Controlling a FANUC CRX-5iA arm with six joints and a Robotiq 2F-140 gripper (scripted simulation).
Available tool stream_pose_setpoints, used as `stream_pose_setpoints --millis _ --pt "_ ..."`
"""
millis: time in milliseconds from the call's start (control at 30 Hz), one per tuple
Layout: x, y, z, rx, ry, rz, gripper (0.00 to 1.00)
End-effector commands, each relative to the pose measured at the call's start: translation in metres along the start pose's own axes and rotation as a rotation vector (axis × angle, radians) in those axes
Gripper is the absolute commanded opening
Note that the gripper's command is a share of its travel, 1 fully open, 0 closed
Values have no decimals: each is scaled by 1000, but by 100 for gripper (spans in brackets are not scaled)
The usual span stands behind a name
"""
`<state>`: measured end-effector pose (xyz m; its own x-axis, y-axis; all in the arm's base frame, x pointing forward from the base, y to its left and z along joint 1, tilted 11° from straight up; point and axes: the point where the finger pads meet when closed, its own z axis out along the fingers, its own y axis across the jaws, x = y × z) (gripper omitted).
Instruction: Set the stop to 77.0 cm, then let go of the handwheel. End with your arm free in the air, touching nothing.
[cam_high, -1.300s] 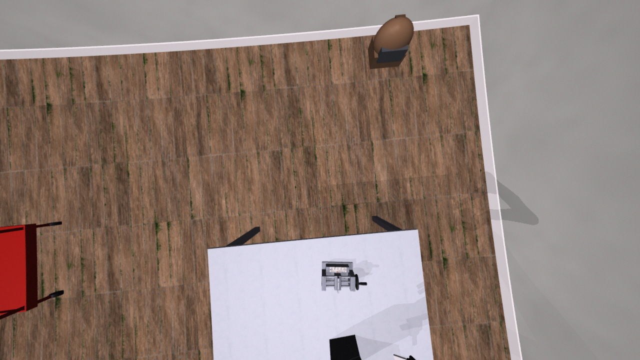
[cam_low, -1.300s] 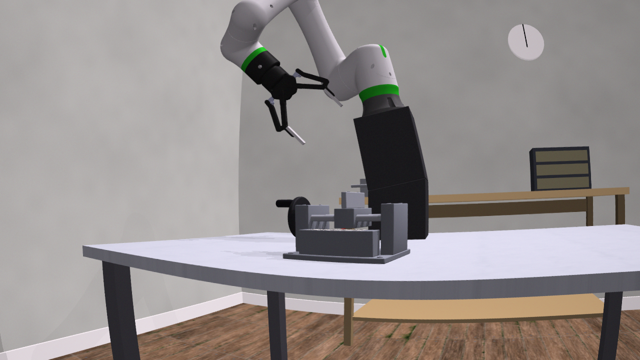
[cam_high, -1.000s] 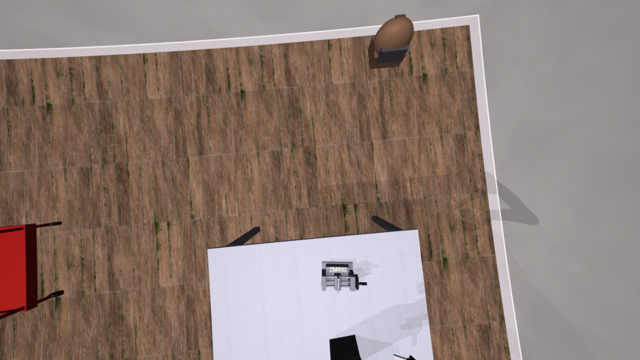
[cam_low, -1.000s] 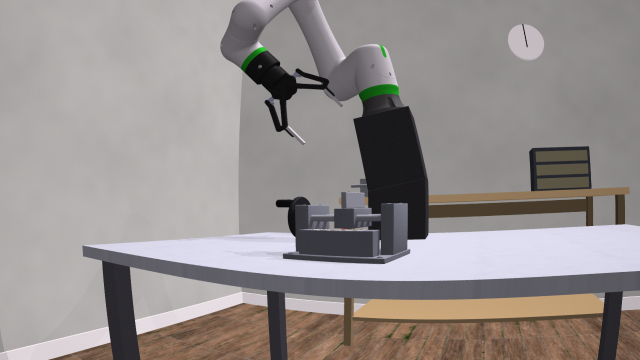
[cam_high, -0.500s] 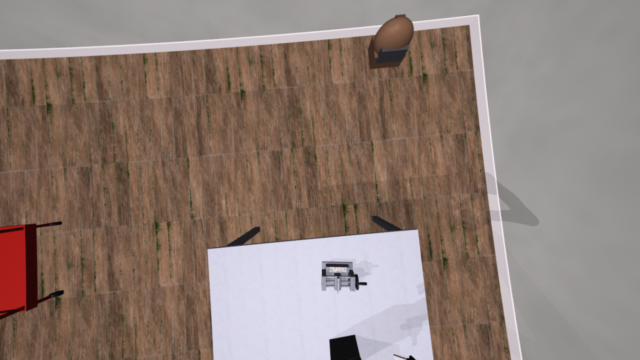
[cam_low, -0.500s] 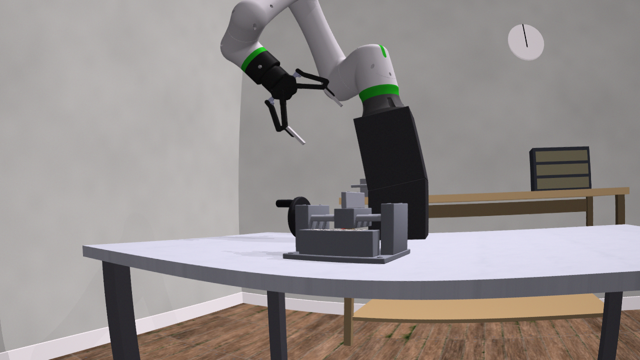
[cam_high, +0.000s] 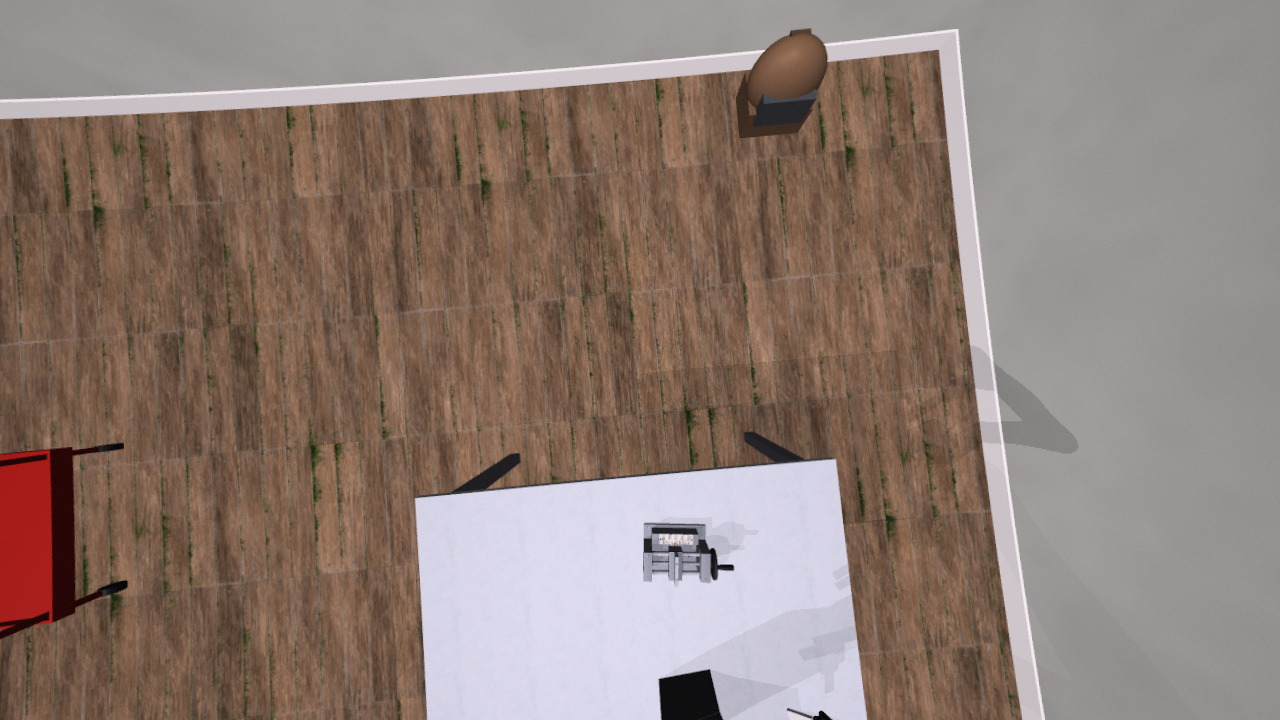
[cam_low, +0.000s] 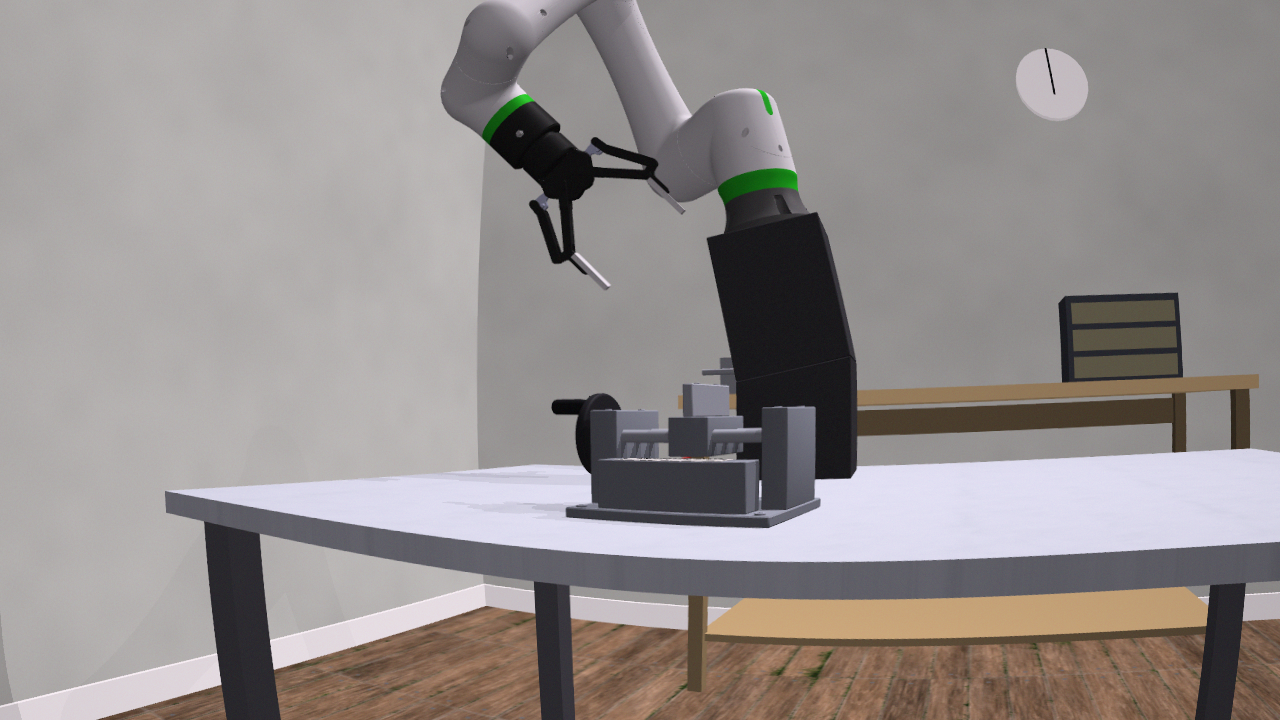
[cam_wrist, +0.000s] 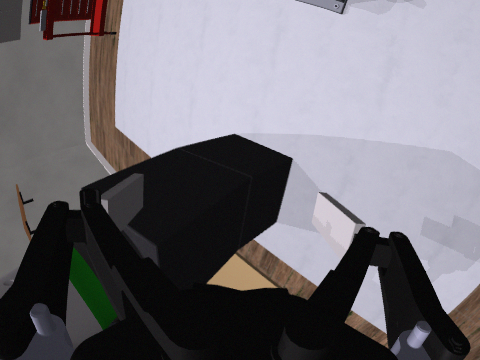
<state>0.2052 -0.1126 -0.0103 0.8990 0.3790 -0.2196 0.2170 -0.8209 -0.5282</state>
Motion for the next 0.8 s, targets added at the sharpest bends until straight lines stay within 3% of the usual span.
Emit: stream_pose_setpoints --millis 0,267,367,467,533,767 --pt "1 2 0 -9 -4 22 100" --pt "16 28 3 -122 -26 277 100" --pt "16 28 3 -122 -26 277 100" --pt "29 44 4 -200 -17 443 100" --pt "29 44 4 -200 -17 443 100" --pt "54 67 3 -322 37 698 100"
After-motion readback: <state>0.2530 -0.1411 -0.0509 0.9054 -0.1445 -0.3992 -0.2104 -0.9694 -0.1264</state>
